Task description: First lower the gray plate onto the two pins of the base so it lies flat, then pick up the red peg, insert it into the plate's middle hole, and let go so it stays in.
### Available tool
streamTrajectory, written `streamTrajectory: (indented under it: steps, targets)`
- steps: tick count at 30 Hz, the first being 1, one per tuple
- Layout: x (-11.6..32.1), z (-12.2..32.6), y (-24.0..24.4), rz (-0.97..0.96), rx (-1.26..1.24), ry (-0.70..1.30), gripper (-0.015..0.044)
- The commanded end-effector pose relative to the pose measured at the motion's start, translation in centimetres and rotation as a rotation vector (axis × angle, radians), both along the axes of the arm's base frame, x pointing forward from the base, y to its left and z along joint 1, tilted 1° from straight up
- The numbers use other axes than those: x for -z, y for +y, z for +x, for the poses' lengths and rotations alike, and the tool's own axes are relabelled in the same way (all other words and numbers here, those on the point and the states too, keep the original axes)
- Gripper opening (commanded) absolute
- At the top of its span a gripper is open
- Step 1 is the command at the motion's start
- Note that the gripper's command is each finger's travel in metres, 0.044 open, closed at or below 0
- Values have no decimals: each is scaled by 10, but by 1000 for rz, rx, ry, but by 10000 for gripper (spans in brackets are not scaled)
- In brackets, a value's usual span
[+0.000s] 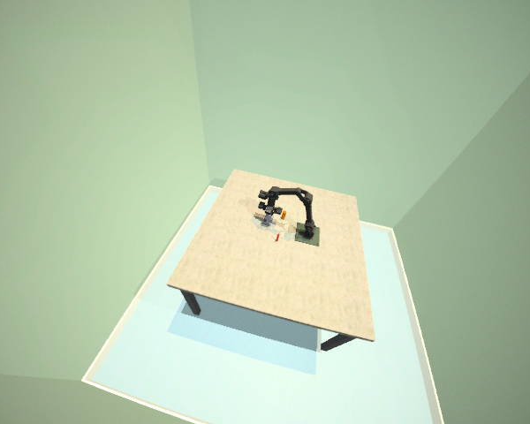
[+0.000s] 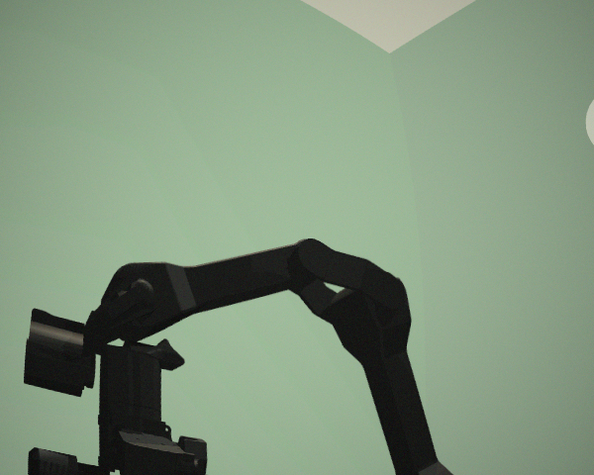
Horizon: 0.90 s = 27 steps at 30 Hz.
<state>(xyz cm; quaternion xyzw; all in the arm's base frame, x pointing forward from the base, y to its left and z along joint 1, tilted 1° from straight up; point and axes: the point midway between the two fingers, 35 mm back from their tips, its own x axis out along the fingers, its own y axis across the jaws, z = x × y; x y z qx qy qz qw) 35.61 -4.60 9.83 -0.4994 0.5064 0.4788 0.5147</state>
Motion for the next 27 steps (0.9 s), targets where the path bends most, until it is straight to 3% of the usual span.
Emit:
streamTrajectory:
  steps: [1, 27]
  targets:
    - [5, 0, 0, 1, -7, -1, 0]
    - [40, 1, 0, 1, -7, -1, 0]
